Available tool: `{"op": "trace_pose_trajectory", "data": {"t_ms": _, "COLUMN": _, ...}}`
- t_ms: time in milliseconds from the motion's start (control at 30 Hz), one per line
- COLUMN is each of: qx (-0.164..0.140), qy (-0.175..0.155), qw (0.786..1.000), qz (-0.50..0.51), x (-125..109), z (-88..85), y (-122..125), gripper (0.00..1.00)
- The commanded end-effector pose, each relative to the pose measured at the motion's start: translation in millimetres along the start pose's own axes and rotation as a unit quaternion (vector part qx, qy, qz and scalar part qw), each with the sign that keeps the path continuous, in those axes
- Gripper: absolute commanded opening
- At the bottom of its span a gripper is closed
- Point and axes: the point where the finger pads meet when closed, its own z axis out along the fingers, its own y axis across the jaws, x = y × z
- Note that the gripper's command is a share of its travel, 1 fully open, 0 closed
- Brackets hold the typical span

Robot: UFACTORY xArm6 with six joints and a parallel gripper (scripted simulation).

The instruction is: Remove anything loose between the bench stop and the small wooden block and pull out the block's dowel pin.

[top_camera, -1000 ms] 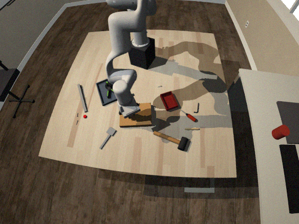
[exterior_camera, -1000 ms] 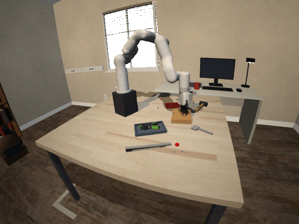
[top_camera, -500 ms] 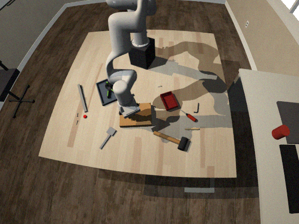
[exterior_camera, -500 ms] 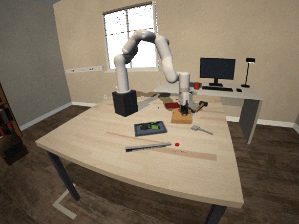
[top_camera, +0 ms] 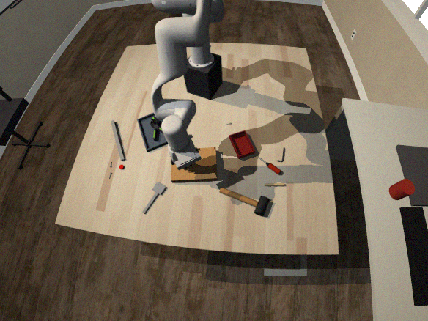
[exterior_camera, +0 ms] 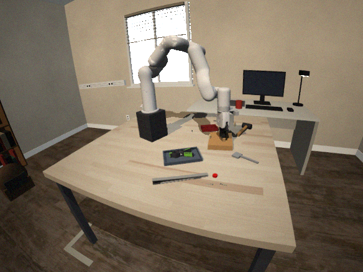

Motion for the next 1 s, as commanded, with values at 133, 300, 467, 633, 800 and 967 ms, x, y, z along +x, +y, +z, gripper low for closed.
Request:
{"op": "trace_pose_trajectory", "data": {"t_ms": 133, "qx": -0.001, "qy": 0.002, "qw": 1.000, "qz": 0.000, "x": 1.5, "z": -1.5, "y": 1.0, "gripper": 0.15}}
{"op": "trace_pose_trajectory", "data": {"t_ms": 300, "qx": -0.001, "qy": 0.002, "qw": 1.000, "qz": 0.000, "x": 1.5, "z": -1.5, "y": 1.0, "gripper": 0.08}}
{"op": "trace_pose_trajectory", "data": {"t_ms": 467, "qx": -0.001, "qy": 0.002, "qw": 1.000, "qz": 0.000, "x": 1.5, "z": -1.5, "y": 1.0, "gripper": 0.00}}
{"op": "trace_pose_trajectory", "data": {"t_ms": 633, "qx": -0.001, "qy": 0.002, "qw": 1.000, "qz": 0.000, "x": 1.5, "z": -1.5, "y": 1.0, "gripper": 0.00}}
{"op": "trace_pose_trajectory", "data": {"t_ms": 800, "qx": -0.001, "qy": 0.002, "qw": 1.000, "qz": 0.000, "x": 1.5, "z": -1.5, "y": 1.0, "gripper": 0.00}}
{"op": "trace_pose_trajectory", "data": {"t_ms": 967, "qx": -0.001, "qy": 0.002, "qw": 1.000, "qz": 0.000, "x": 1.5, "z": -1.5, "y": 1.0, "gripper": 0.00}}
